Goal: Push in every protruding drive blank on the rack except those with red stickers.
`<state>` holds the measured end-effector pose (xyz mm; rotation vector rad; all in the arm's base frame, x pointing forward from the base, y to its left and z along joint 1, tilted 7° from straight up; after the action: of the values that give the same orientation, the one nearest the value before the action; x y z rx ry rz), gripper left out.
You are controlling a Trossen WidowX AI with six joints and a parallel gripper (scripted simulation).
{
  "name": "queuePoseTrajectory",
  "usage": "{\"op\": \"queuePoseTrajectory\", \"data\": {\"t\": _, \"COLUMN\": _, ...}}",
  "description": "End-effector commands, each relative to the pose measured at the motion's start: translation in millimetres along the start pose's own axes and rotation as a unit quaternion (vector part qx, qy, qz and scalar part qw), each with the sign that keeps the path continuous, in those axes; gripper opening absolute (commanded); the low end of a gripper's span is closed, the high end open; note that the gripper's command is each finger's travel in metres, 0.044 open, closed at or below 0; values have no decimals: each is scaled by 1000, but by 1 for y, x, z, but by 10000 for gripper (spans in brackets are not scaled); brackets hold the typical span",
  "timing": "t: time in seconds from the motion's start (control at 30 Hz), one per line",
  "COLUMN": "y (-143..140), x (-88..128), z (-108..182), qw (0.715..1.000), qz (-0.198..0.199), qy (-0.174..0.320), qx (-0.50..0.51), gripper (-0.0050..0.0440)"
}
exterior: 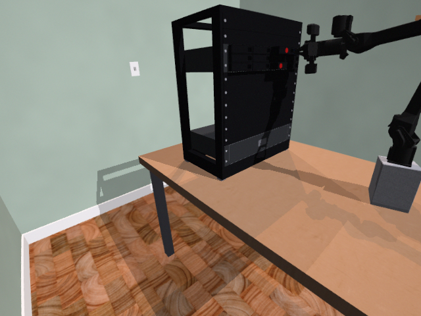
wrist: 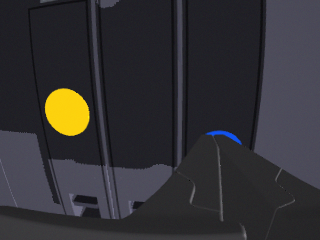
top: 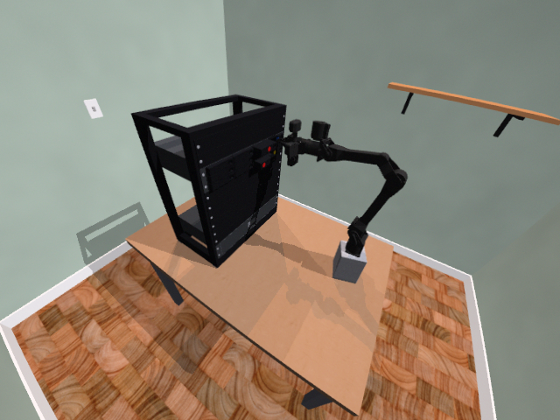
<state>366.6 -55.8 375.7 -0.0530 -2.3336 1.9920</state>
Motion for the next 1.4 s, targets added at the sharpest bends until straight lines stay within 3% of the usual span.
{"op": "queuePoseTrajectory", "data": {"t": 0.0, "y": -25, "x": 2, "z": -5, "qw": 999, "qz": 35, "qy": -4, "qx": 3, "gripper": 0}}
{"op": "queuePoseTrajectory", "data": {"t": 1.07, "y": -25, "x": 2, "z": -5, "qw": 999, "qz": 35, "qy": -4, "qx": 3, "gripper": 0}}
{"op": "queuePoseTrajectory", "data": {"t": 1.37, "y": -24, "x": 31, "z": -5, "qw": 999, "qz": 35, "qy": -4, "qx": 3, "gripper": 0}}
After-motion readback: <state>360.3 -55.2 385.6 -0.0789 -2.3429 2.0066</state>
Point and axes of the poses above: the point midway between the two fingers, 35 mm back from their tips, its own x axis back along the fingers, its own y axis across the jaws, z = x × y, the point moved 6 cm from there along x, back along the fingers, and after that the axes turned 15 degrees about -x, right-handed, at the moved point
